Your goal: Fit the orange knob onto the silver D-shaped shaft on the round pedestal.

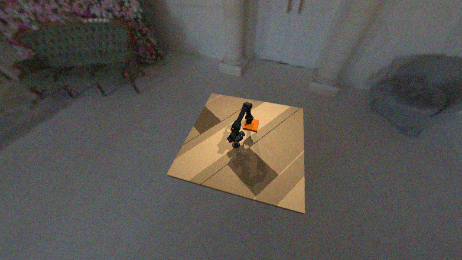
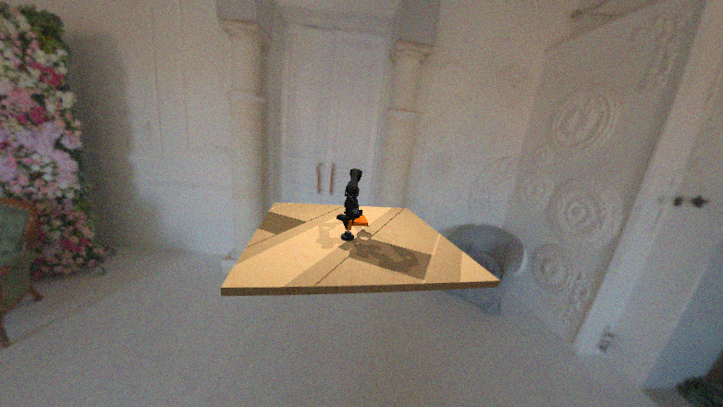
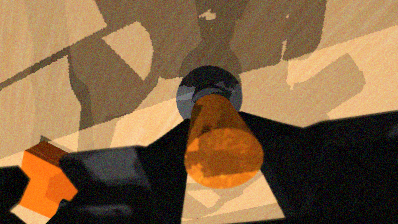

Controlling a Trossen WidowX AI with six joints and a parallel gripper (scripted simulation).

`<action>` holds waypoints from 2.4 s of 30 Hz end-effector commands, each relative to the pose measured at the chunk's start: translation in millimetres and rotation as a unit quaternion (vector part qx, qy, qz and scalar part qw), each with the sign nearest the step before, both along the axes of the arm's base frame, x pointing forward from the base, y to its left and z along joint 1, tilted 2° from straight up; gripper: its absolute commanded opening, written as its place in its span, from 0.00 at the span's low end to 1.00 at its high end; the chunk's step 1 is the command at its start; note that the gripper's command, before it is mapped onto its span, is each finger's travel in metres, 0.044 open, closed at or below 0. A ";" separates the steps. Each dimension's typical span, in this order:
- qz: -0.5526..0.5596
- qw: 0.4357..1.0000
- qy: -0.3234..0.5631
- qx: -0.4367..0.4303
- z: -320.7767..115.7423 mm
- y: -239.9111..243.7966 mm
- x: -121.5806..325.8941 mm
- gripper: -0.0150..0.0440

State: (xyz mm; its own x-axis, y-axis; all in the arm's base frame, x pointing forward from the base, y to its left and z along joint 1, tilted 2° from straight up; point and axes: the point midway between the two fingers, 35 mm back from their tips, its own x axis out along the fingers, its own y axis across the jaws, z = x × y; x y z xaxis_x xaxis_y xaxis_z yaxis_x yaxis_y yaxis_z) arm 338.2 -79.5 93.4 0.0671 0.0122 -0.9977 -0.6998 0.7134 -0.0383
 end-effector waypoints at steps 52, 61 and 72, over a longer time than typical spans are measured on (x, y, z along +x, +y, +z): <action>-0.111 0.994 0.000 0.007 2.5 0.0 1.0 0.25; -0.210 0.978 0.001 0.014 0.0 0.1 0.8 0.25; -0.210 0.978 0.001 0.014 -2.6 0.2 0.4 0.25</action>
